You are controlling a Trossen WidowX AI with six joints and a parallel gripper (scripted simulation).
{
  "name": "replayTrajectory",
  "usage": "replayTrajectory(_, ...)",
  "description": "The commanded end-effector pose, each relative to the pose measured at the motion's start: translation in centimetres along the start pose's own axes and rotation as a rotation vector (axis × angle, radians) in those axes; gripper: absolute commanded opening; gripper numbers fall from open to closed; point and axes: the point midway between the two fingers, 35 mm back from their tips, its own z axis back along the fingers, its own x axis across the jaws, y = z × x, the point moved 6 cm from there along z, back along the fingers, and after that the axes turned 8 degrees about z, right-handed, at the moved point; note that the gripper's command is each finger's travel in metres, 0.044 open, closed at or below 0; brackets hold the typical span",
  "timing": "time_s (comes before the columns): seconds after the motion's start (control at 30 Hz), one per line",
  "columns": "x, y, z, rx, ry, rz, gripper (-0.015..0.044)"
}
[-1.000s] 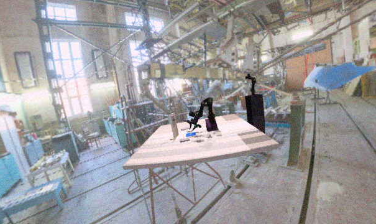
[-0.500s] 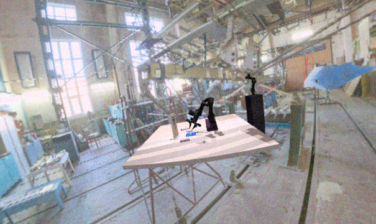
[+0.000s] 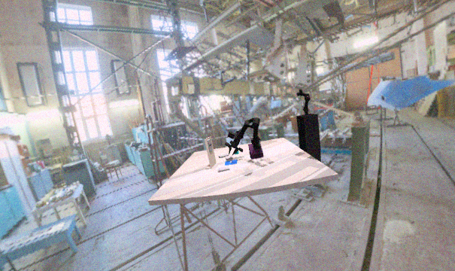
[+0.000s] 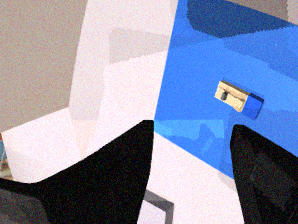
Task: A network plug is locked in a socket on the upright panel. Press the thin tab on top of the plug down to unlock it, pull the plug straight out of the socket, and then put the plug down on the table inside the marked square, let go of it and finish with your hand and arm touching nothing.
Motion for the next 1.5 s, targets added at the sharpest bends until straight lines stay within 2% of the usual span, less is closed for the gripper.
replayTrajectory(0.0,0.4,0.0,0.5,0.002,-0.006,0.005,0.0156)
replayTrajectory(1.47,2.3,0.0,4.3,0.006,-0.008,-0.003,0.0156)
